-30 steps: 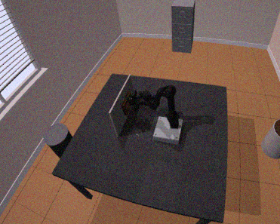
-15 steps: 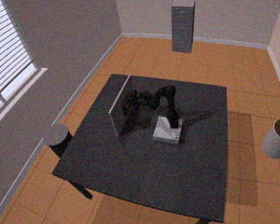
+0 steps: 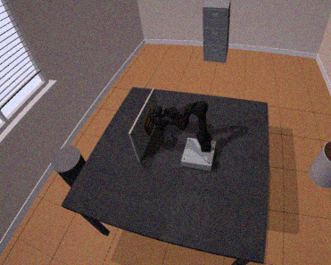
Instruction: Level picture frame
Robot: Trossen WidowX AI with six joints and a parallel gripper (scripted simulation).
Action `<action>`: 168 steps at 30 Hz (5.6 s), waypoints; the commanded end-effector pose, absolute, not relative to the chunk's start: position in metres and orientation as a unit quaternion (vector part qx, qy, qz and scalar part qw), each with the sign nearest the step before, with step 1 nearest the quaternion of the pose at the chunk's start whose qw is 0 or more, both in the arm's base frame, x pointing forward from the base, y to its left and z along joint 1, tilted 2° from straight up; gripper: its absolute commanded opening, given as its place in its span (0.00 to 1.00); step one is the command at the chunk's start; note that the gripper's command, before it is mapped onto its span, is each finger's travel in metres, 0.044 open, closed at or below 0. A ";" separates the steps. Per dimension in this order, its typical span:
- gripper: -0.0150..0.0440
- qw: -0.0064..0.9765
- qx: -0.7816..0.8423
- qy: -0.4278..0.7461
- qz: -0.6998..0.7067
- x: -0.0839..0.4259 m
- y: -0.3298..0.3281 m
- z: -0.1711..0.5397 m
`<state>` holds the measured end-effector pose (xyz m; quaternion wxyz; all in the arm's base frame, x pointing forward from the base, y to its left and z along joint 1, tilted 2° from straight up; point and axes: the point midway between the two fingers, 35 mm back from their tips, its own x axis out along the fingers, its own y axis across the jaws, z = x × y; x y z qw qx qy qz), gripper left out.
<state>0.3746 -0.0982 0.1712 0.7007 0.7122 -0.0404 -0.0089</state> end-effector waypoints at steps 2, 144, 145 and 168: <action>0.69 0.735 0.677 -0.040 -0.010 0.347 -0.099 0.174; 0.69 0.800 0.599 -0.037 -0.016 0.225 -0.089 0.184; 0.69 0.796 0.605 -0.037 -0.016 0.228 -0.090 0.182; 0.69 0.767 0.641 -0.038 -0.013 0.279 -0.094 0.171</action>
